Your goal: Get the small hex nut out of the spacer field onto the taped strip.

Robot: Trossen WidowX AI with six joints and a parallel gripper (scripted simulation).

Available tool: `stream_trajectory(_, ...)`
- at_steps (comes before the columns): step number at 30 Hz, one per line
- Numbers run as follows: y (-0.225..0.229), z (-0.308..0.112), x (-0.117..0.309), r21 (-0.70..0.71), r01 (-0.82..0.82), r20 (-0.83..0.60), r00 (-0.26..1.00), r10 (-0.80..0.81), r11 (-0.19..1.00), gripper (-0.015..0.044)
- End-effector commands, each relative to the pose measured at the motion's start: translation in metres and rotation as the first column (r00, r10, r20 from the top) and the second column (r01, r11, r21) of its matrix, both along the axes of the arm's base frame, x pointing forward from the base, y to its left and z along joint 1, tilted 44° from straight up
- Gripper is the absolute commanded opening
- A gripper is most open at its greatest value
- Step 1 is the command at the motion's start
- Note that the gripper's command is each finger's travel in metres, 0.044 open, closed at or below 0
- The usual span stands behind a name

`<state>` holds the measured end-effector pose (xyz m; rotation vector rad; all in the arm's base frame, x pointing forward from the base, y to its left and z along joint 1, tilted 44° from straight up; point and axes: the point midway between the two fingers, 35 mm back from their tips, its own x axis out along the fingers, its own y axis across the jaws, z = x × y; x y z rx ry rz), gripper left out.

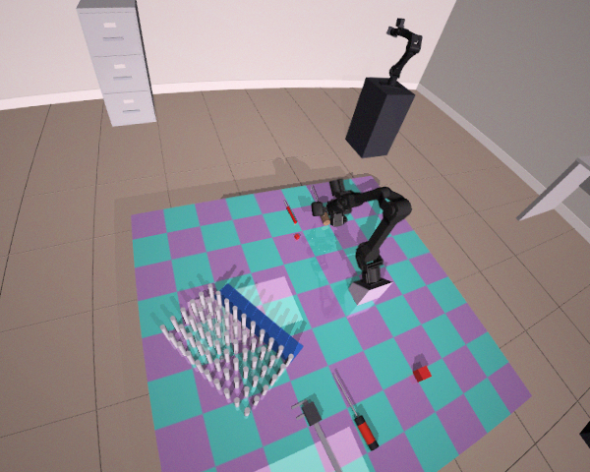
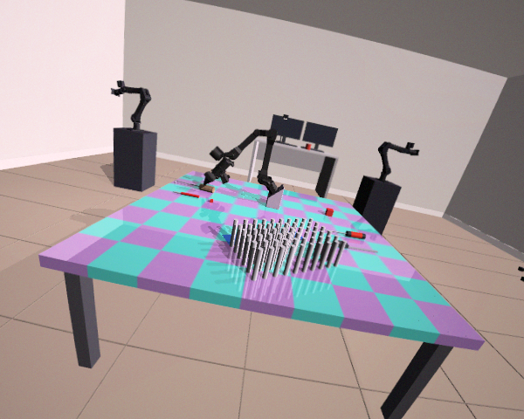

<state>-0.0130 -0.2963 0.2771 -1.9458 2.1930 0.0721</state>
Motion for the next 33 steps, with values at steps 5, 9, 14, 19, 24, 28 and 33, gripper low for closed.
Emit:
stream_trajectory(5,-0.009,-0.010,0.000,0.001,-0.004,-0.005,1.000,0.004,1.000,0.0280)
stream_trajectory(9,-0.014,-0.015,0.000,0.001,-0.004,-0.005,1.000,0.004,1.000,0.0280)
stream_trajectory(14,-0.018,-0.021,0.000,0.001,-0.004,-0.006,1.000,0.004,1.000,0.0280)
stream_trajectory(19,-0.023,-0.027,0.000,0.001,-0.004,-0.006,1.000,0.004,1.000,0.0280)
stream_trajectory(24,-0.023,-0.028,0.000,0.001,-0.004,-0.006,1.000,0.004,1.000,0.0201)
stream_trajectory(28,-0.023,-0.028,0.000,0.001,-0.004,-0.006,1.000,0.004,1.000,0.0155)
stream_trajectory(33,-0.023,-0.027,0.000,0.001,-0.004,-0.005,1.000,0.004,1.000,0.0102)
